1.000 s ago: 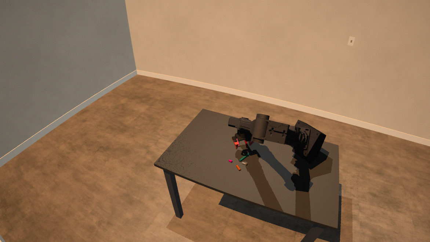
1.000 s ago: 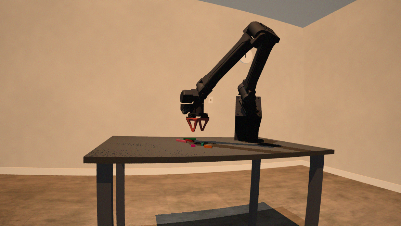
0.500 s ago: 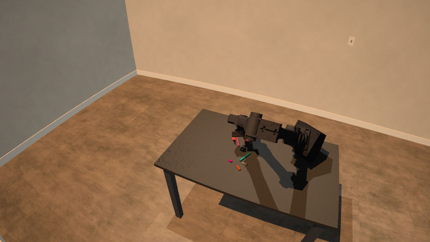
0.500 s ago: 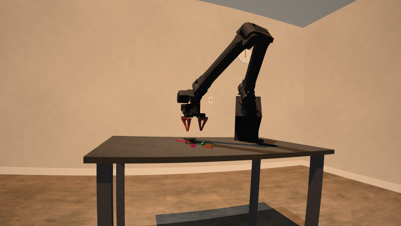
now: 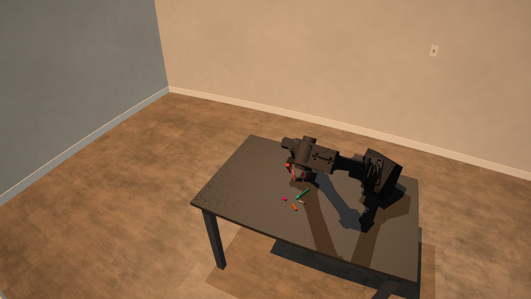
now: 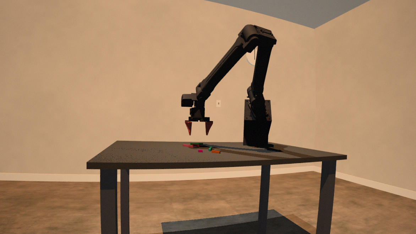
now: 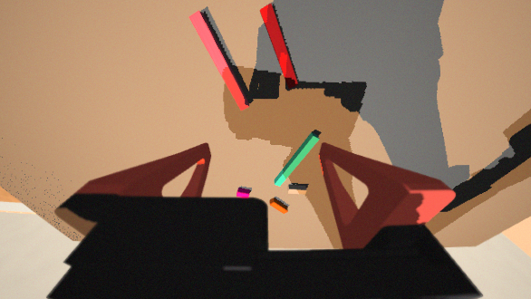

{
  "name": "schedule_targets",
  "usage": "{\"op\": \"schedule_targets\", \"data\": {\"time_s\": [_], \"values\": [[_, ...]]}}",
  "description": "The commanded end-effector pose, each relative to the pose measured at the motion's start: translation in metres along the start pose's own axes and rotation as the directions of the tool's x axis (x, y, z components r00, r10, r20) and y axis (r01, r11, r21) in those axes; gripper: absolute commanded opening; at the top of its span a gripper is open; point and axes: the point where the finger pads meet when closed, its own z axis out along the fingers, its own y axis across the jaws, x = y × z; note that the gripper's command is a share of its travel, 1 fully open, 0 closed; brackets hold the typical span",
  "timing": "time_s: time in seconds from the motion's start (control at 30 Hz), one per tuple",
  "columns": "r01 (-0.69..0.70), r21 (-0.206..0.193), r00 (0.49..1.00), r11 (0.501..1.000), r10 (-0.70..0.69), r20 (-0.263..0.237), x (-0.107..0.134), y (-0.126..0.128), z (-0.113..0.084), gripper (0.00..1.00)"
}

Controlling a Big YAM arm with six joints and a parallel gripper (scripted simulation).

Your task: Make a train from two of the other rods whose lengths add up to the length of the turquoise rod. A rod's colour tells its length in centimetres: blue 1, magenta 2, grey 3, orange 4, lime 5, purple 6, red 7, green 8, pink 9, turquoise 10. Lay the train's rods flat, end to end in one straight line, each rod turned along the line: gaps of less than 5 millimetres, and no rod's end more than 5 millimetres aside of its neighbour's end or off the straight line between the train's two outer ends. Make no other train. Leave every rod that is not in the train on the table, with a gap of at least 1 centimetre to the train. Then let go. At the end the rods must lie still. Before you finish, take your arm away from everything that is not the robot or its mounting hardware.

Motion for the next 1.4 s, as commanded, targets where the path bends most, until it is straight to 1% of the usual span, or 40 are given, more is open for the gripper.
{"op": "schedule_targets", "data": {"time_s": [0.0, 0.03, 0.13, 0.17, 0.23, 0.27, 0.37, 0.4, 0.43, 0.53, 0.57, 0.63, 0.67, 0.7, 0.8, 0.83, 0.9, 0.93, 1.0, 1.03, 1.07, 1.1, 1.13, 1.2, 1.23, 1.37], "values": [[-0.07, -0.024, 0.997, 0.997, 0.071, 0.013, -0.007, 0.013, -0.004, 1.0], [-0.195, -0.024, 0.981, 0.981, 0.195, 0.007, -0.018, 0.013, -0.008, 1.0], [-0.18, -0.035, 0.983, 0.983, 0.181, 0.013, -0.019, 0.016, -0.008, 1.0], [-0.17, -0.02, 0.985, 0.985, 0.17, 0.007, -0.014, 0.015, -0.002, 1.0], [-0.17, -0.02, 0.985, 0.985, 0.17, 0.007, -0.014, 0.015, -0.002, 1.0], [-0.291, -0.026, 0.957, 0.956, 0.291, 0.004, -0.026, 0.015, -0.008, 1.0], [-0.28, -0.034, 0.96, 0.959, 0.28, 0.008, -0.027, 0.017, -0.008, 1.0], [-0.272, -0.023, 0.962, 0.962, 0.272, 0.005, -0.023, 0.016, -0.004, 1.0], [-0.38, -0.025, 0.925, 0.925, 0.38, 0.0, -0.033, 0.016, -0.009, 1.0], [-0.367, -0.036, 0.93, 0.93, 0.367, 0.004, -0.035, 0.019, -0.009, 1.0], [-0.457, -0.027, 0.89, 0.889, 0.457, -0.004, -0.041, 0.018, -0.009, 1.0], [-0.446, -0.037, 0.895, 0.894, 0.446, -0.001, -0.042, 0.02, -0.009, 1.0], [-0.438, -0.024, 0.899, 0.899, 0.438, -0.002, -0.038, 0.019, -0.004, 1.0], [-0.524, -0.028, 0.852, 0.851, 0.524, -0.008, -0.048, 0.019, -0.009, 1.0], [-0.519, -0.033, 0.854, 0.854, 0.52, -0.006, -0.049, 0.02, -0.01, 1.0], [-0.582, -0.029, 0.813, 0.812, 0.582, -0.011, -0.054, 0.02, -0.01, 1.0], [-0.575, -0.036, 0.818, 0.817, 0.575, -0.01, -0.055, 0.022, -0.01, 1.0], [-0.631, -0.028, 0.775, 0.775, 0.631, -0.015, -0.059, 0.021, -0.01, 1.0], [-0.621, -0.029, 0.784, 0.783, 0.621, -0.013, -0.058, 0.022, -0.008, 1.0], [-0.671, -0.029, 0.742, 0.741, 0.67, -0.017, -0.064, 0.021, -0.011, 1.0], [-0.668, -0.032, 0.744, 0.743, 0.668, -0.016, -0.065, 0.022, -0.011, 1.0], [-0.703, -0.028, 0.711, 0.711, 0.703, -0.02, -0.068, 0.022, -0.011, 1.0], [-0.7, -0.031, 0.714, 0.713, 0.7, -0.019, -0.069, 0.022, -0.011, 1.0], [-0.745, -0.027, 0.666, 0.666, 0.745, -0.023, -0.073, 0.022, -0.011, 1.0], [-0.756, -0.029, 0.654, 0.654, 0.756, -0.024, -0.075, 0.023, -0.011, 1.0], [-0.76, -0.027, 0.65, 0.65, 0.759, -0.025, -0.076, 0.023, -0.01, 1.0]]}}
